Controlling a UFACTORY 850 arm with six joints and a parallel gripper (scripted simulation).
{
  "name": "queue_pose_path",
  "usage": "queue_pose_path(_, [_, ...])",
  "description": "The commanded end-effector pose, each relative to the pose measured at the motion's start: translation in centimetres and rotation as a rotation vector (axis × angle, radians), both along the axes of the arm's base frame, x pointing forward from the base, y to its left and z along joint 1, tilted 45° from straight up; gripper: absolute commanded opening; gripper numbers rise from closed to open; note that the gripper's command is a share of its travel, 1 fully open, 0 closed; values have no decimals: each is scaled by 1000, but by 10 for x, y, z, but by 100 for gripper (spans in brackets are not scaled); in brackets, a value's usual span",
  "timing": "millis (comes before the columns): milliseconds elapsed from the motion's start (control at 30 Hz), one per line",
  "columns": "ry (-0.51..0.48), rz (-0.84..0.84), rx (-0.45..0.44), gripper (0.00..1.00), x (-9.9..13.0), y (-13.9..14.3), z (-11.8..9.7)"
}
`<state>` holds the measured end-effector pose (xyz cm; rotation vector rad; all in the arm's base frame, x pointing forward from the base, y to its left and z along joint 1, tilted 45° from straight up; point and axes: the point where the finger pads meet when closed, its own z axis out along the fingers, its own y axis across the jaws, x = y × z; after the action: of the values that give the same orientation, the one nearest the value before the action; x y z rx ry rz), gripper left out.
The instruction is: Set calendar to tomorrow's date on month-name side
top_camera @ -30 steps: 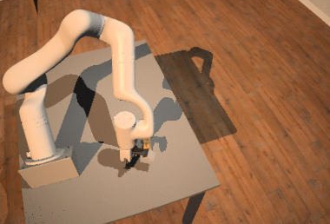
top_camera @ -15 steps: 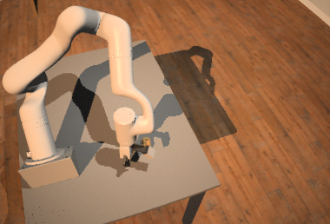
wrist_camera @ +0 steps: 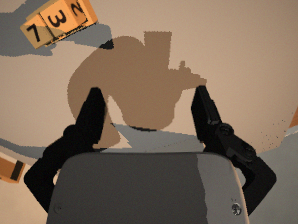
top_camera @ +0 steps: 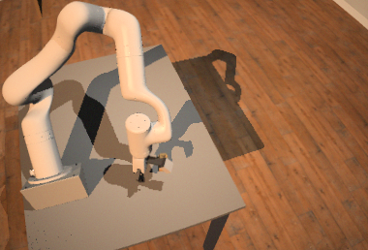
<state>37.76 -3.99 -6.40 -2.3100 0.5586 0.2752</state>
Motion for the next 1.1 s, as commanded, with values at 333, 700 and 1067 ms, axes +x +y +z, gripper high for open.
queue_pose_path(333, [-9, 7, -1, 100, 1, -1, 1])
queue_pose_path(700, [-258, 256, 10, 100, 21, 0, 8])
queue_pose_path(1067, [-545, 544, 23, 100, 44, 1, 18])
